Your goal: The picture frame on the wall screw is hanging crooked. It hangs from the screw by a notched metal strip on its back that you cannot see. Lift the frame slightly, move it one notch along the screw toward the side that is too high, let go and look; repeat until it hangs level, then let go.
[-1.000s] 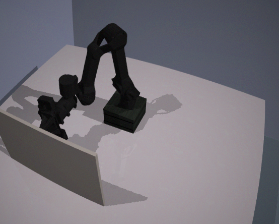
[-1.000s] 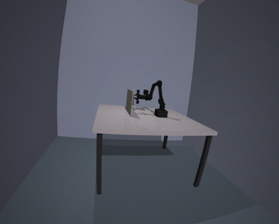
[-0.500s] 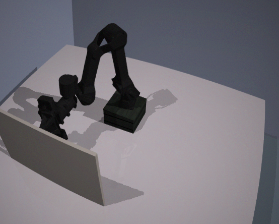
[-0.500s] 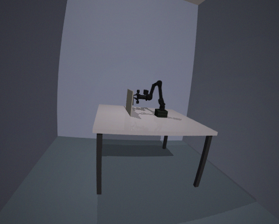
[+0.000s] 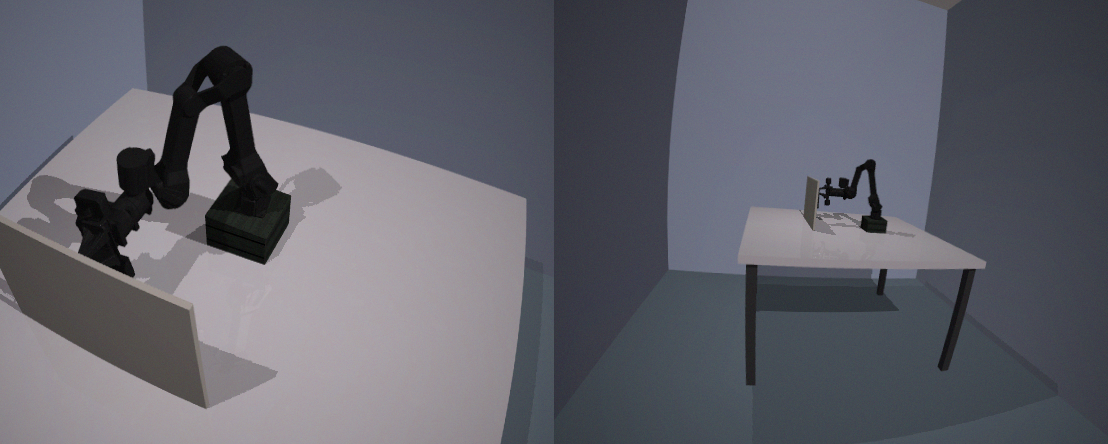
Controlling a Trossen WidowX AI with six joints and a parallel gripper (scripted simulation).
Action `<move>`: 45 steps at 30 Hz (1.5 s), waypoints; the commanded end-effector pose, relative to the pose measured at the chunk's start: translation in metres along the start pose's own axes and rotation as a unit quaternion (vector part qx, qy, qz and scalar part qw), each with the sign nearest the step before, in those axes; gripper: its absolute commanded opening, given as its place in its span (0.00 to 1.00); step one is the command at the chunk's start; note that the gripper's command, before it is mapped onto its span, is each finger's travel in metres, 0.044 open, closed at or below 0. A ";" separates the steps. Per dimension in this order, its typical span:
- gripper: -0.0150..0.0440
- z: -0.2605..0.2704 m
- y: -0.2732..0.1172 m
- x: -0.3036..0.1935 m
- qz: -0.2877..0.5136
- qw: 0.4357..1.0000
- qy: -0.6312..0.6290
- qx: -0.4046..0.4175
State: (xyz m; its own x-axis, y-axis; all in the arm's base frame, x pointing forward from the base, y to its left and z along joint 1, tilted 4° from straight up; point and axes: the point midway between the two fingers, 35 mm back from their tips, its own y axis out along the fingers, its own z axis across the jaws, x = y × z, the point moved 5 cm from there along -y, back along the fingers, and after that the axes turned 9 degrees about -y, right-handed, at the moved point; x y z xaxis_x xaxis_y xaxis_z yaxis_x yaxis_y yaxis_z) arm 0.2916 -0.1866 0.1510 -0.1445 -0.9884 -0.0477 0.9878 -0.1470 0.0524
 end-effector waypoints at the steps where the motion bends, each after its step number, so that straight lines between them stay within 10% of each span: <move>1: 0.25 0.003 0.000 0.000 0.002 1.000 -0.007 0.005; 45: 0.25 0.005 0.000 -0.007 0.002 1.000 -0.006 0.005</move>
State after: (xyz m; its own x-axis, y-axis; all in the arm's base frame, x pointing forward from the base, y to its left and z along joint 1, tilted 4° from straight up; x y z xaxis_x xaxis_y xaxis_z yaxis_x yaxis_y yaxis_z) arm 0.2930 -0.1806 0.1512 -0.1354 -0.9895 -0.0504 0.9893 -0.1378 0.0482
